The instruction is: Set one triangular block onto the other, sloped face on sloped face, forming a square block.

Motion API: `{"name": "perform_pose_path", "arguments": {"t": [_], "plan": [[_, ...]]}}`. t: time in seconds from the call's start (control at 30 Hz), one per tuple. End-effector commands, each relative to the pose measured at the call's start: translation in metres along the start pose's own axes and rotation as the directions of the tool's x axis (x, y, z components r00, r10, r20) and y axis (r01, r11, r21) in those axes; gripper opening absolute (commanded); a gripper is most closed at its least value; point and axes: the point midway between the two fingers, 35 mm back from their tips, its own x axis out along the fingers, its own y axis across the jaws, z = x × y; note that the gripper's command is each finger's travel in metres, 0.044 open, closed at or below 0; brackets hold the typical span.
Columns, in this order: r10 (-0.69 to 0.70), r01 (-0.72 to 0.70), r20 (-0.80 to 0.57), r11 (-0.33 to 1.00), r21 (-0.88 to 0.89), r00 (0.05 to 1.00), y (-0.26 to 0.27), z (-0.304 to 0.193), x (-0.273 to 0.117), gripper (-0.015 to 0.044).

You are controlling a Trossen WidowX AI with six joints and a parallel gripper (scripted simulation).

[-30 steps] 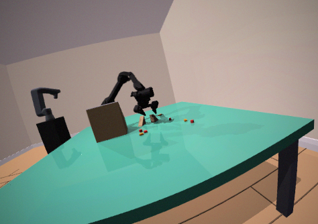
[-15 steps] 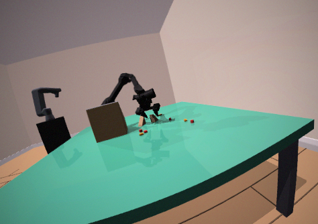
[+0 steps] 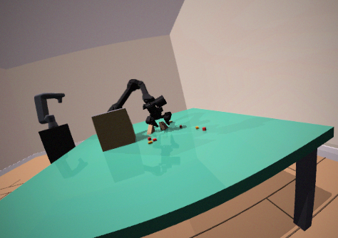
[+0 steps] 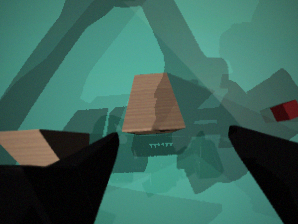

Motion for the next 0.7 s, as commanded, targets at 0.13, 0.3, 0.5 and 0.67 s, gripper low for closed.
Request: {"name": "perform_pose_path", "arguments": {"t": [0.13, 0.3, 0.5, 0.67], "plan": [[0.011, -0.012, 0.012, 1.000, 0.009, 1.000, 0.005, 0.003, 0.013, 0.0440], [0.016, -0.016, 0.018, 1.000, 0.009, 1.000, 0.008, 0.005, 0.019, 0.0440], [0.023, -0.023, 0.028, 1.000, 0.009, 0.999, 0.011, 0.009, 0.027, 0.0440], [0.031, -0.031, 0.037, 0.999, 0.008, 0.999, 0.015, 0.012, 0.033, 0.0440]]}}
